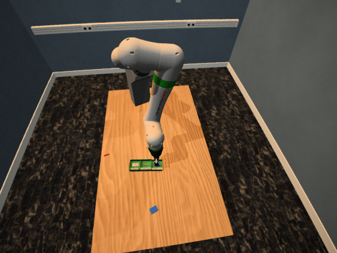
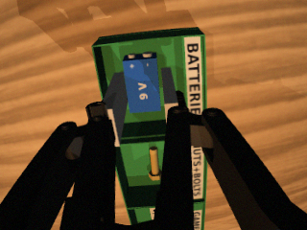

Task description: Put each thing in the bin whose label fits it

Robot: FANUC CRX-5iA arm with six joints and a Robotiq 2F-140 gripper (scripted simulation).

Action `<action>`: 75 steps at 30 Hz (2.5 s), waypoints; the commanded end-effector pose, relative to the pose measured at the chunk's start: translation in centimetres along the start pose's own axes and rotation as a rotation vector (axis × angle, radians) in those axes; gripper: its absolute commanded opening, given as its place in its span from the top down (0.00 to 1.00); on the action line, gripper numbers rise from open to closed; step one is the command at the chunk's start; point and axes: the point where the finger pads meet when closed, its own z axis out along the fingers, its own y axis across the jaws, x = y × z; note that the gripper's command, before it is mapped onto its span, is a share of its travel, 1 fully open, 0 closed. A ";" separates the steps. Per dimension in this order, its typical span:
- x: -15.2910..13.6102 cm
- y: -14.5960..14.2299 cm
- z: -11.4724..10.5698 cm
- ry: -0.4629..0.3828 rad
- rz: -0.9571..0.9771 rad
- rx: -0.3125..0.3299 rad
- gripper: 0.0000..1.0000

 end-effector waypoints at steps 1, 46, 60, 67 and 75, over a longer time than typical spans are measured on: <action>0.0 0.0 -0.4 0.000 0.000 0.000 0.72; -9.8 -2.2 -4.6 0.000 -0.343 0.000 0.77; -21.2 -4.7 -5.0 0.000 -0.343 0.000 0.77; -25.2 -5.6 -5.1 0.000 -0.343 0.000 0.77; -31.7 -7.0 -5.2 0.000 -0.343 0.000 0.77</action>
